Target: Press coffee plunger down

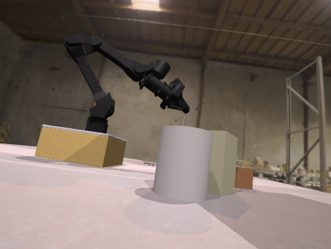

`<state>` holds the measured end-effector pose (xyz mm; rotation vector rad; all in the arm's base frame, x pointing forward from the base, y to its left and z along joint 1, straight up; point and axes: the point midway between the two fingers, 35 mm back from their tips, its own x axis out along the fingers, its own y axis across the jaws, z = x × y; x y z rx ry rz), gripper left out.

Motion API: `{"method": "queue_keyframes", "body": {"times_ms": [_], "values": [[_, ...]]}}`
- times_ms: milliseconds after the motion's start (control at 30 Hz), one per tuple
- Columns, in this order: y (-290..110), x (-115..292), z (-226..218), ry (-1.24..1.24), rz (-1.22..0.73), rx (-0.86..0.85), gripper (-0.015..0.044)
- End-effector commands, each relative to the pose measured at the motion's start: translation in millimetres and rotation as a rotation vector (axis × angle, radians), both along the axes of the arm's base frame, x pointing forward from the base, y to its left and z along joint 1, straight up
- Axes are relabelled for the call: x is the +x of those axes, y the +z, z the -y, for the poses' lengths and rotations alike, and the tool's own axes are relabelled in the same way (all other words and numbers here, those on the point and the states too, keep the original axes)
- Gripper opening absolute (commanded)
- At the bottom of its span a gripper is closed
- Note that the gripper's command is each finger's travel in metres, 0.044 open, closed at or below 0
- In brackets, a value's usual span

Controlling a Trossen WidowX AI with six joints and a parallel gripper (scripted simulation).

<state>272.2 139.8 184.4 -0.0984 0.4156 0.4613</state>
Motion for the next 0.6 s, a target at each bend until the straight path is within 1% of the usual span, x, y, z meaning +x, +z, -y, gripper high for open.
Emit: {"method": "queue_keyframes", "body": {"times_ms": [0, 567], "values": [[-32, -3, 1, 0.005, -0.068, -0.04, 0.0126], [-60, 2, -1, 0.005, -0.067, -0.04, 0.0126]]}}
